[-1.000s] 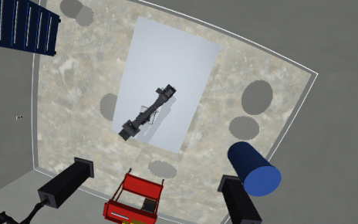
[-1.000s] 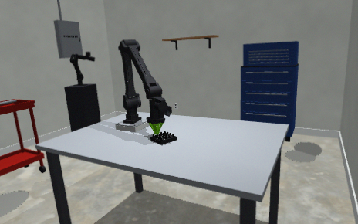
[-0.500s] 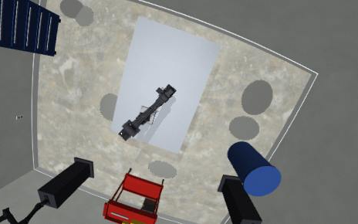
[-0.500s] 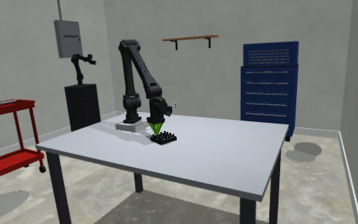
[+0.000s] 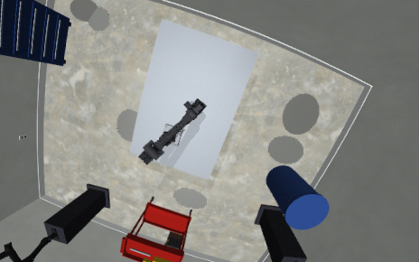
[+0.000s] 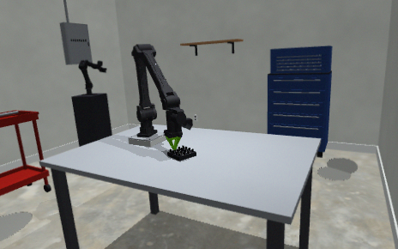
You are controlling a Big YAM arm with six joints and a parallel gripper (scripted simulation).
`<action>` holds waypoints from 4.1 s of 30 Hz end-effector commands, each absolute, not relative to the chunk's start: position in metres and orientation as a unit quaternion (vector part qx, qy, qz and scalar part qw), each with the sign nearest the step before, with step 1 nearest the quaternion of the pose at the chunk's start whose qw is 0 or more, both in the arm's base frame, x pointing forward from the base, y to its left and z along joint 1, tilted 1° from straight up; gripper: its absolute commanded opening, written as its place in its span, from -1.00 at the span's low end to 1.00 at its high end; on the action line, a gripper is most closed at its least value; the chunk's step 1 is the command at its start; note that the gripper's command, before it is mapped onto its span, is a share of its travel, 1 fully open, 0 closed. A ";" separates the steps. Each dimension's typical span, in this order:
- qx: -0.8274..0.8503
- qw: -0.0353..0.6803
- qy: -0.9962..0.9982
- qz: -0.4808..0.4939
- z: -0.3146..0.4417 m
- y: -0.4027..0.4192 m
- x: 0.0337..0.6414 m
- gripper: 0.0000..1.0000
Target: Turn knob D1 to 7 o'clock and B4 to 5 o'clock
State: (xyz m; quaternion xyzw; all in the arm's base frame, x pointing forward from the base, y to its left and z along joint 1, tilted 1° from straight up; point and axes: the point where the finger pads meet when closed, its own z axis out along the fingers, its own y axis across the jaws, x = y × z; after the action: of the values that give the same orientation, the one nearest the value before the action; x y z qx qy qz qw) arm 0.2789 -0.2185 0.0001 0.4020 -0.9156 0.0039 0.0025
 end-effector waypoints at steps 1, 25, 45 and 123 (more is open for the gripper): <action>0.353 -0.005 -0.936 0.016 0.005 -0.227 0.288 -0.82; 0.096 -0.012 -0.995 0.018 0.006 -0.230 0.290 -0.82; -0.118 -0.016 -0.993 0.016 0.006 -0.230 0.290 -0.82; -0.303 -0.018 -0.953 0.014 0.008 -0.230 0.290 -0.61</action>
State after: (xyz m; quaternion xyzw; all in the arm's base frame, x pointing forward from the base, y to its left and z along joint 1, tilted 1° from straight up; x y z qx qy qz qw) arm 0.2793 -0.2186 -0.0002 -0.2944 -0.9557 0.0044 -0.0015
